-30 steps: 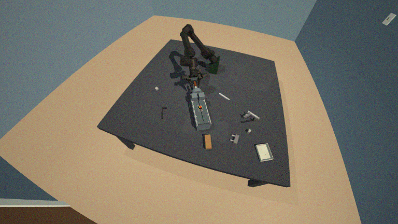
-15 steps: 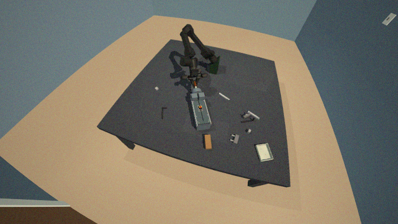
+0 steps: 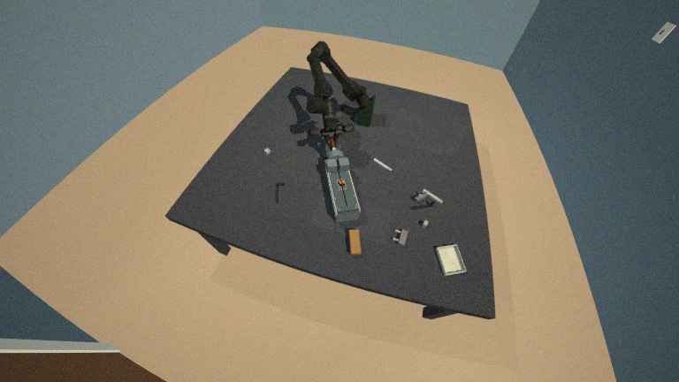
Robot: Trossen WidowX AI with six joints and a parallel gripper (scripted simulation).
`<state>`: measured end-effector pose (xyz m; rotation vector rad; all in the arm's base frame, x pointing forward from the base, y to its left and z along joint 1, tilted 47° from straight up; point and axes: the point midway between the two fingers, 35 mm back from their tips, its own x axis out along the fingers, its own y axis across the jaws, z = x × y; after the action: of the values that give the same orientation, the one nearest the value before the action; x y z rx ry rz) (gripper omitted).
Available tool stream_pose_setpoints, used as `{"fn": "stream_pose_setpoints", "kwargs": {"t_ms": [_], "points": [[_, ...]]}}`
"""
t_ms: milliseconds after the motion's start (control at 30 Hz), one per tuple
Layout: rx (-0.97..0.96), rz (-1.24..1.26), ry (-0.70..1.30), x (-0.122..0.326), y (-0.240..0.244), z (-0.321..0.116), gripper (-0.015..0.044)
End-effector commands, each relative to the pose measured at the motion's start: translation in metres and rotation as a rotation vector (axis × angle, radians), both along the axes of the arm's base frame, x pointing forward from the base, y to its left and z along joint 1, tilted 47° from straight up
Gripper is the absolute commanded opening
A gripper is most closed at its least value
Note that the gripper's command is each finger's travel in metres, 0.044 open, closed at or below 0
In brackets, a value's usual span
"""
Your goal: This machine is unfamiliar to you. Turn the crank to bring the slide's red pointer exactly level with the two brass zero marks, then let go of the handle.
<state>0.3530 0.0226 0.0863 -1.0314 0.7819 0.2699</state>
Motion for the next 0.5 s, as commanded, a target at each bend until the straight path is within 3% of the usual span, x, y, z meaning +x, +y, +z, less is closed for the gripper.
{"fn": "stream_pose_setpoints", "kwargs": {"t_ms": [0,467], "points": [[-0.003,-0.004,-0.007,0.0032,-0.0034,0.0032,0.0000],[-0.004,-0.004,-0.007,0.0072,-0.0080,0.0061,0.0000]]}}
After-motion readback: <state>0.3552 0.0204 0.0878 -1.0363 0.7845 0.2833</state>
